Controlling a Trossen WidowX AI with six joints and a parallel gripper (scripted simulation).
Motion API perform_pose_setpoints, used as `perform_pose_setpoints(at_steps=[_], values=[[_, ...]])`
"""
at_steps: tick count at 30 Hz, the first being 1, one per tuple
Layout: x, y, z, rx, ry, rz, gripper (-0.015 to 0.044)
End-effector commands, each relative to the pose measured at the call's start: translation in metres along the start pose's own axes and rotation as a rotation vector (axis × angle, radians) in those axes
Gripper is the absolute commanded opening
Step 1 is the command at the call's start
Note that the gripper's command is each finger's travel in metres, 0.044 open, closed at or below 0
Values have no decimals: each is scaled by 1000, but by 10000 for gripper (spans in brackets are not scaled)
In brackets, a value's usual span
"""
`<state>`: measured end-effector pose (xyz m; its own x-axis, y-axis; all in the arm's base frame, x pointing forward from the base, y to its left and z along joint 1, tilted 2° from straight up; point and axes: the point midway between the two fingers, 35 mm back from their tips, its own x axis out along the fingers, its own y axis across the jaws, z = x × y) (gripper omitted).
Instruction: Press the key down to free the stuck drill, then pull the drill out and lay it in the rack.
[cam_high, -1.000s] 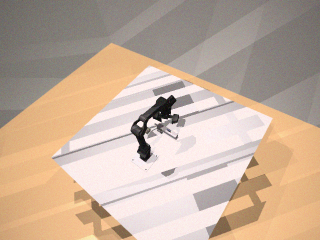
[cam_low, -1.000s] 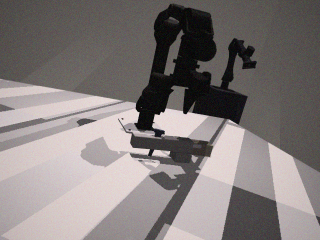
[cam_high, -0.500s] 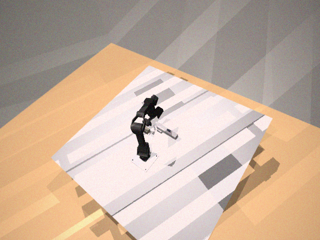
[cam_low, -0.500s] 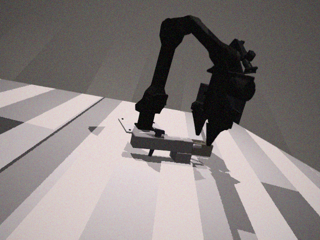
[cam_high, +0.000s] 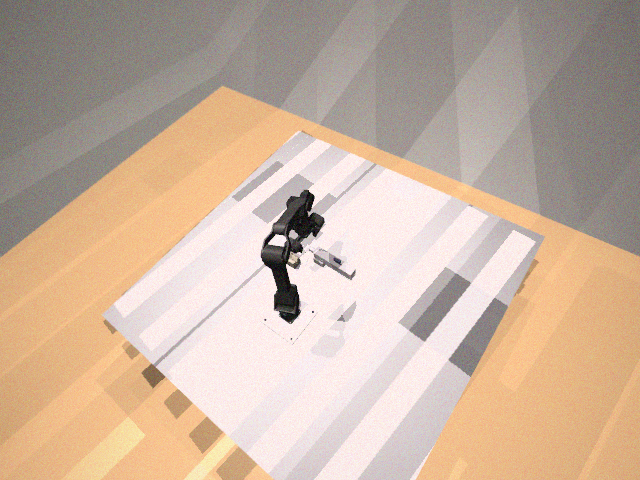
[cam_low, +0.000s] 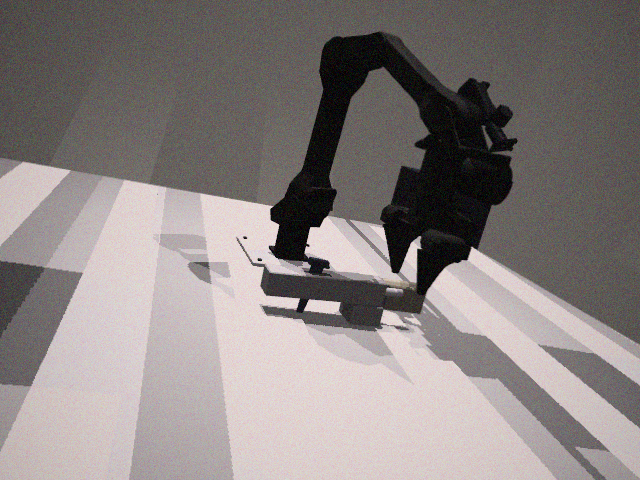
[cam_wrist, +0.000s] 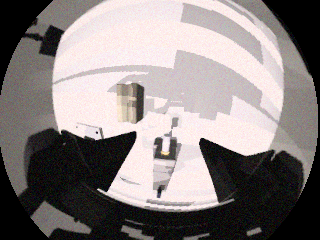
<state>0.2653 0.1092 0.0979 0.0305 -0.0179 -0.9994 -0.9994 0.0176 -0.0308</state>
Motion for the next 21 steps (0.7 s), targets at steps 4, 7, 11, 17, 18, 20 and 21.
perform_pose_setpoints(at_steps=[4,7,11,17,18,20,21], values=[[7,0,-1,-7,1,3,440],[11,0,-2,-7,1,3,440],[18,0,-4,-7,1,3,440],[27,0,-7,-7,2,3,440],[29,0,-7,-7,2,3,440],[32,0,-8,-7,2,3,440],[33,0,-8,-7,2,3,440]])
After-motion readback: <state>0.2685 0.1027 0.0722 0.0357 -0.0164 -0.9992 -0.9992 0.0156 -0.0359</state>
